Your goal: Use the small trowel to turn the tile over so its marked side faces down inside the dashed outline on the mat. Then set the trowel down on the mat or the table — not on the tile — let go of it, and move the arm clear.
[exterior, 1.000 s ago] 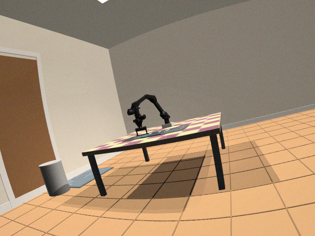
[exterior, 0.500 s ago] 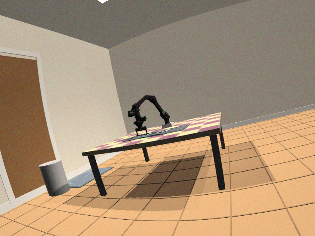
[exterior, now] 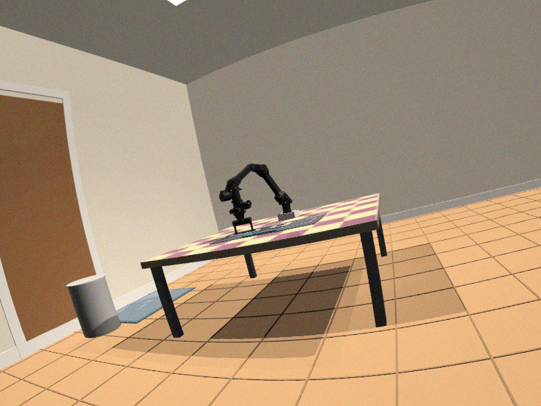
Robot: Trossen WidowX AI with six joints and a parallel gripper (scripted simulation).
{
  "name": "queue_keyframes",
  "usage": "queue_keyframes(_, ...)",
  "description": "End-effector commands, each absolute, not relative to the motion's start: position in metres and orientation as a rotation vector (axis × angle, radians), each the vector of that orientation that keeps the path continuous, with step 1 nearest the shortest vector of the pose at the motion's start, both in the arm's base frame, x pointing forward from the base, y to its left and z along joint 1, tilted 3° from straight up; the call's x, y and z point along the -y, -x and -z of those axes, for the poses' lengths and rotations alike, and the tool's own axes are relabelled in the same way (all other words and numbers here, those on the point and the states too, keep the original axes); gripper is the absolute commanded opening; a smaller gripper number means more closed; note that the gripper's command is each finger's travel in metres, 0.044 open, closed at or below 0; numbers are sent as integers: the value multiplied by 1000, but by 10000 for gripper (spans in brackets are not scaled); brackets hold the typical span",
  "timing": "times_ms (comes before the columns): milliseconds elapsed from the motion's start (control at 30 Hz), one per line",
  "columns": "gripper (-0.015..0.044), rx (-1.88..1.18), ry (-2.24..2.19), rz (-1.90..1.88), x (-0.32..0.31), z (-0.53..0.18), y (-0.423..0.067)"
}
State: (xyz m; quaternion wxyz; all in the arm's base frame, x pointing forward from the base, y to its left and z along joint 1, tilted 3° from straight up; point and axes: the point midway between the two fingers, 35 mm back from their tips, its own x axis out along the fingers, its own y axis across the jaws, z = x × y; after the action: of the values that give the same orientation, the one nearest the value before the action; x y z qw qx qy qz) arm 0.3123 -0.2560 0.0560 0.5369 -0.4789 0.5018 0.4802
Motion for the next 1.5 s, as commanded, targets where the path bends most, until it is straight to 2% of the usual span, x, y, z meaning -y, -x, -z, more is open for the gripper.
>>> queue_keyframes(0, 130, -1196, 1141, -1143, 256, -56, -312)
queue_keyframes(733, 130, -1280, 989, -999, 256, -56, -312)
queue_keyframes(900, 261, -1280, 989, -999, 256, -56, -312)
queue_keyframes(933, 270, -1280, 989, -999, 256, -56, -312)
queue_keyframes(1467, 270, -1280, 989, -999, 256, -56, -312)
